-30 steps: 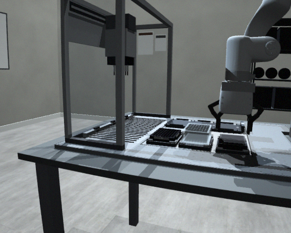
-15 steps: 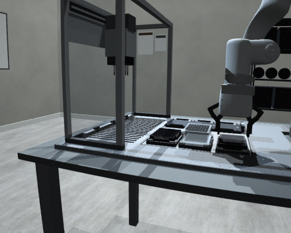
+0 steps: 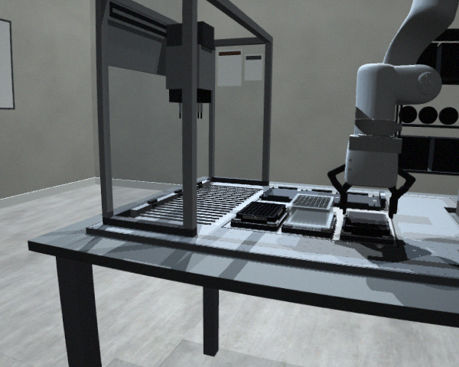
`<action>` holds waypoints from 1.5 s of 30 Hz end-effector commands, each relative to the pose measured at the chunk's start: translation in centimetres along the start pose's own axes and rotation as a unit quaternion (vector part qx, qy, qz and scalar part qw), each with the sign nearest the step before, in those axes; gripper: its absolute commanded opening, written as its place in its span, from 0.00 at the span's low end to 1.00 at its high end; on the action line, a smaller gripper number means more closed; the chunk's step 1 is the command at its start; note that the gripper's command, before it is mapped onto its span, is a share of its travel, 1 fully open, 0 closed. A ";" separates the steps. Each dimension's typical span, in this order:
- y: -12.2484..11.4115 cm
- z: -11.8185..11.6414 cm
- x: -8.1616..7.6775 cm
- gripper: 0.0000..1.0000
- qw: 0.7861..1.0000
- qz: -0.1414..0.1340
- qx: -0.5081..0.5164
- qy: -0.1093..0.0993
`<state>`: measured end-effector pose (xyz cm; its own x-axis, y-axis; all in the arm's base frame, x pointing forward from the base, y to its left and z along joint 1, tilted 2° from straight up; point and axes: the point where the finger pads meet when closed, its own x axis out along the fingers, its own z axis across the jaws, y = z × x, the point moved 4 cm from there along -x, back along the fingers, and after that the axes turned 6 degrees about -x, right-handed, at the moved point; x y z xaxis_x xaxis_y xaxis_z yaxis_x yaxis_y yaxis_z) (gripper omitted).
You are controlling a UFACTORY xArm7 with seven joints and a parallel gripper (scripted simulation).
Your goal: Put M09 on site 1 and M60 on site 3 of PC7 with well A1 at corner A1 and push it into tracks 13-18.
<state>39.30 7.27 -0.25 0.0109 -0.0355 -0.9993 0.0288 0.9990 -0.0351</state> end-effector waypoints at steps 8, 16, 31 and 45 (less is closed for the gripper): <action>0.0 0.1 0.6 1.00 1.000 0.000 0.000 -0.002; 0.0 0.1 1.2 1.00 1.000 0.000 0.000 -0.002; 0.0 0.1 1.4 1.00 1.000 0.000 0.000 -0.002; 0.0 0.1 1.4 0.00 1.000 0.000 0.000 -0.002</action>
